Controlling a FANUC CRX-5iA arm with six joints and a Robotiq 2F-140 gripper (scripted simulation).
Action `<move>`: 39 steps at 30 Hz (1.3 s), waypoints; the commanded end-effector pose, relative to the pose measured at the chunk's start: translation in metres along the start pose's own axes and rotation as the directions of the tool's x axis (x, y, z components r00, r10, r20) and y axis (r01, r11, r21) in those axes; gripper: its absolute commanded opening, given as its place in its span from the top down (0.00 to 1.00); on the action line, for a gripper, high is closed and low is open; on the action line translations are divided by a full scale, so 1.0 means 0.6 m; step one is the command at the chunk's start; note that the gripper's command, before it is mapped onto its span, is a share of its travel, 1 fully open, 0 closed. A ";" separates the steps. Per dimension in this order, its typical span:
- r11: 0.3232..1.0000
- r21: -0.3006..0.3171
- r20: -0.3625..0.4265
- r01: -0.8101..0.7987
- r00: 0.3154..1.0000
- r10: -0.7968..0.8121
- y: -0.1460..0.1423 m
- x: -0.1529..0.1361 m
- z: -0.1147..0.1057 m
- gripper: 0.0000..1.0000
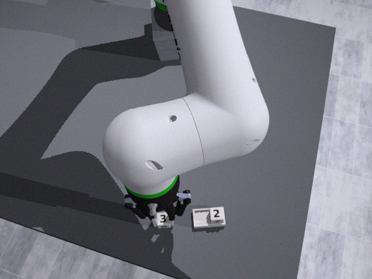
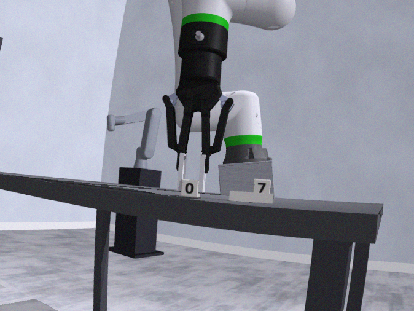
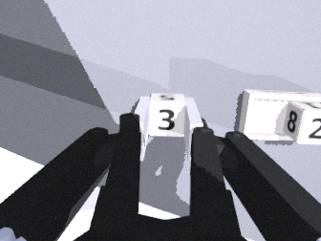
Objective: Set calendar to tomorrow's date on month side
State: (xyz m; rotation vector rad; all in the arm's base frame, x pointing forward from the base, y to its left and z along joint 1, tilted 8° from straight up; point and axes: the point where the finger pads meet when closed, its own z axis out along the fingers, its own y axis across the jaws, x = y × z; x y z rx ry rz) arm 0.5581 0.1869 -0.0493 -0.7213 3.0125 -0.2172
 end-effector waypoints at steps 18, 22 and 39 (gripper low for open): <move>1.000 0.000 0.000 0.000 1.000 0.000 0.000 0.000 0.000 0.76; 1.000 0.000 0.000 0.000 1.000 0.000 0.000 0.000 0.000 0.76; 1.000 0.000 0.000 0.000 1.000 0.000 0.000 0.000 0.000 0.69</move>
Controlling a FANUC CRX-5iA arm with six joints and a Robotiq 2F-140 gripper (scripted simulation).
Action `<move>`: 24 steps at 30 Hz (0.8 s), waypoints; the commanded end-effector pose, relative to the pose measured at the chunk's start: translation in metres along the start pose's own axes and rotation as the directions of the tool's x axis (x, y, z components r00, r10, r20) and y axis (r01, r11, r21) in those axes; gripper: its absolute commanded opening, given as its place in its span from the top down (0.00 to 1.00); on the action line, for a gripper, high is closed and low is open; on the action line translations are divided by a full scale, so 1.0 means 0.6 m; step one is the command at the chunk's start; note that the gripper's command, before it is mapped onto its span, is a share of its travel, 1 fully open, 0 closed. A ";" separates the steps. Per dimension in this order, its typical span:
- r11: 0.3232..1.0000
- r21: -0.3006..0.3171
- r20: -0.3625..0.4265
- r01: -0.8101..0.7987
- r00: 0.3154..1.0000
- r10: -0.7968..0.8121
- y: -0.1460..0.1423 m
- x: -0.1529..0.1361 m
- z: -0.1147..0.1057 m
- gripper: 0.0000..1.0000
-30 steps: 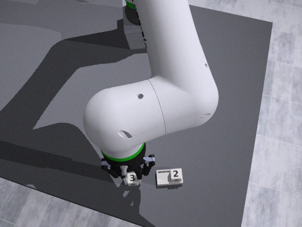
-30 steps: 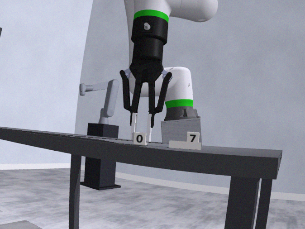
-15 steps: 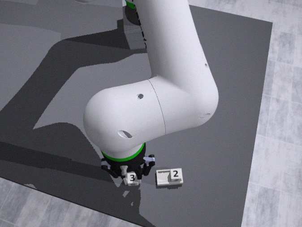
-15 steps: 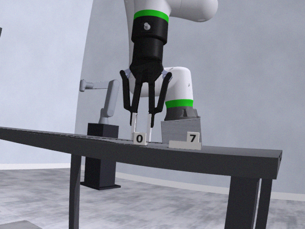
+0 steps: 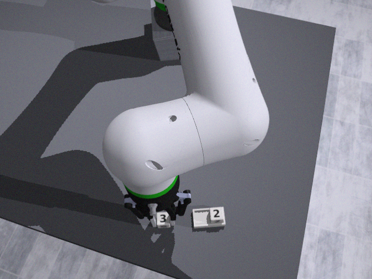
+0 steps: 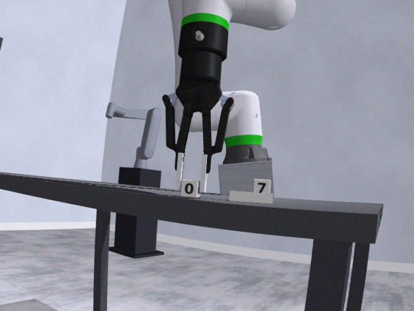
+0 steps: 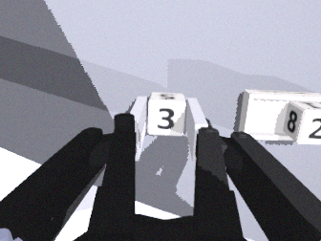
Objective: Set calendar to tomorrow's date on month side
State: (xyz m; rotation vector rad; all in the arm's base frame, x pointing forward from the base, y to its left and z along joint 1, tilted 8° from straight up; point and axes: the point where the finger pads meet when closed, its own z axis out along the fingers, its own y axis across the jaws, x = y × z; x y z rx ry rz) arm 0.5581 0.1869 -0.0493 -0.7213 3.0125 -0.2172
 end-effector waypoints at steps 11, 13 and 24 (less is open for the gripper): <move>1.000 0.000 0.000 0.000 1.000 0.000 0.000 0.000 0.000 0.65; 1.000 0.000 0.000 0.000 1.000 0.000 0.000 0.000 0.000 0.65; 1.000 0.000 0.000 0.000 1.000 0.000 0.000 0.000 -0.025 0.65</move>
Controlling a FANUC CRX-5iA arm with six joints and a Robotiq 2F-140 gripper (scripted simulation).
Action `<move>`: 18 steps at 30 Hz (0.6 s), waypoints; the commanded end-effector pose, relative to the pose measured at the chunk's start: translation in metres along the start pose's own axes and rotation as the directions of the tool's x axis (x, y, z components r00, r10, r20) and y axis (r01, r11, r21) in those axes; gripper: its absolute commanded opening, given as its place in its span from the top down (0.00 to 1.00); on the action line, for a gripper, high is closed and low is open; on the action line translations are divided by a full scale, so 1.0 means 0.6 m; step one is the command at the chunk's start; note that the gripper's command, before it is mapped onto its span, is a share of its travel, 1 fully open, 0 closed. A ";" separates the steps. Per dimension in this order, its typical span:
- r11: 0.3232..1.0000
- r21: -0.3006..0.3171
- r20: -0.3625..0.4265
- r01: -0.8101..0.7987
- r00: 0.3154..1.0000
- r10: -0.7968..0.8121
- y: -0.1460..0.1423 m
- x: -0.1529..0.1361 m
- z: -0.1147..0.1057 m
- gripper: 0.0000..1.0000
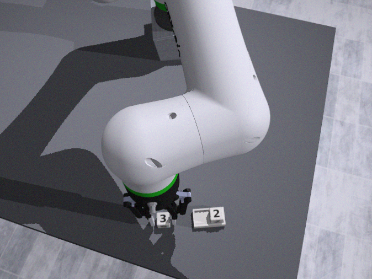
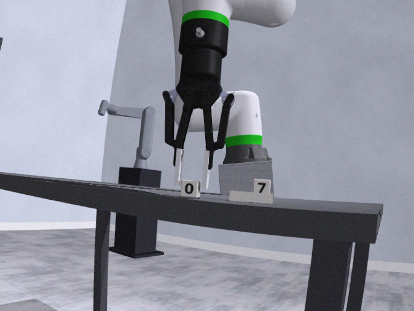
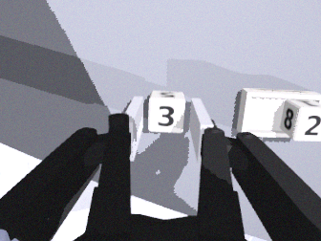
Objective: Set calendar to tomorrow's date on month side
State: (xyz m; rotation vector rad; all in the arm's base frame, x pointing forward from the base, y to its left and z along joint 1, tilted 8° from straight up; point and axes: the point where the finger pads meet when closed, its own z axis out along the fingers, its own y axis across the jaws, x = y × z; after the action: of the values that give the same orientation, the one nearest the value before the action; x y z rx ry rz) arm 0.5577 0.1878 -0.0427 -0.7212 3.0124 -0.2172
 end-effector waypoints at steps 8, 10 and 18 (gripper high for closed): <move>1.000 0.000 0.000 0.000 1.000 0.000 0.000 0.000 -0.074 0.65; 1.000 0.000 0.000 0.000 1.000 0.000 0.000 0.000 -0.084 0.65; 1.000 0.000 0.000 0.000 1.000 0.000 0.000 0.000 -0.134 0.65</move>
State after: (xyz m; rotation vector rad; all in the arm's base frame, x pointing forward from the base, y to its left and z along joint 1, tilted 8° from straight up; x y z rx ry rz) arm 0.5530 0.1967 0.0271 -0.7212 3.0120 -0.2171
